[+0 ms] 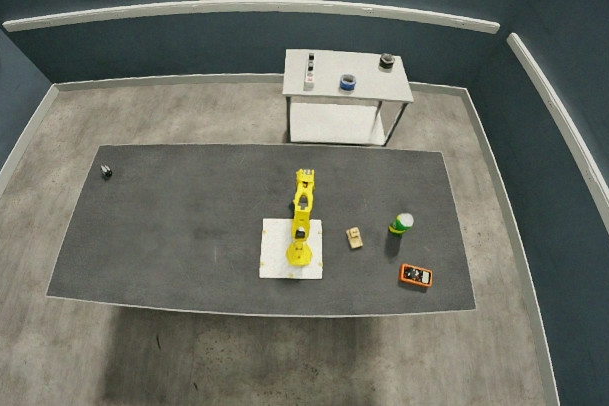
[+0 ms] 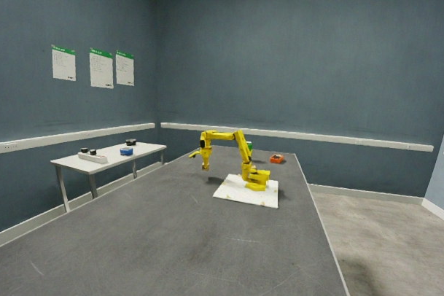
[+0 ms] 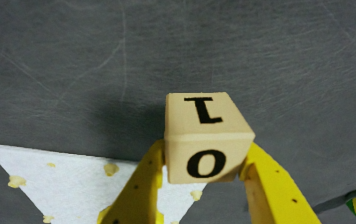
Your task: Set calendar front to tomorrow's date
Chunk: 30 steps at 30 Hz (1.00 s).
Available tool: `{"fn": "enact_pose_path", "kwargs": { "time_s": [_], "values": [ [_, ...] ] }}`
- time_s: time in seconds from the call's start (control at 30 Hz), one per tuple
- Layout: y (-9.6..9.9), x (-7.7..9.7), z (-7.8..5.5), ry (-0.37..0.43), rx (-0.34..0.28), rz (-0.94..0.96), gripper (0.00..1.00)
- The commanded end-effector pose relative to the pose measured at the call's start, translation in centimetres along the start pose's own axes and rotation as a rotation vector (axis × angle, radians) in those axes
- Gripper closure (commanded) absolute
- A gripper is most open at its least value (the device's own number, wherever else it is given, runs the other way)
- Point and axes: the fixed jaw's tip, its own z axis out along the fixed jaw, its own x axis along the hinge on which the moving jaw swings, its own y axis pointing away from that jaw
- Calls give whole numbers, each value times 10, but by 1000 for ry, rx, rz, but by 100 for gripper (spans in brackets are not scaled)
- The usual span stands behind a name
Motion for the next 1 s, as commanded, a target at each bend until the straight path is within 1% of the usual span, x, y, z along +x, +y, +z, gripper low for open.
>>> {"fn": "enact_pose_path", "kwargs": {
  "time_s": [0.0,0.43,0.97],
  "values": [
    [3,-4,0,-7,1,36,100],
    [14,-9,1,-7,1,158,100],
    [16,-10,1,-7,1,188,100]
  ]
}}
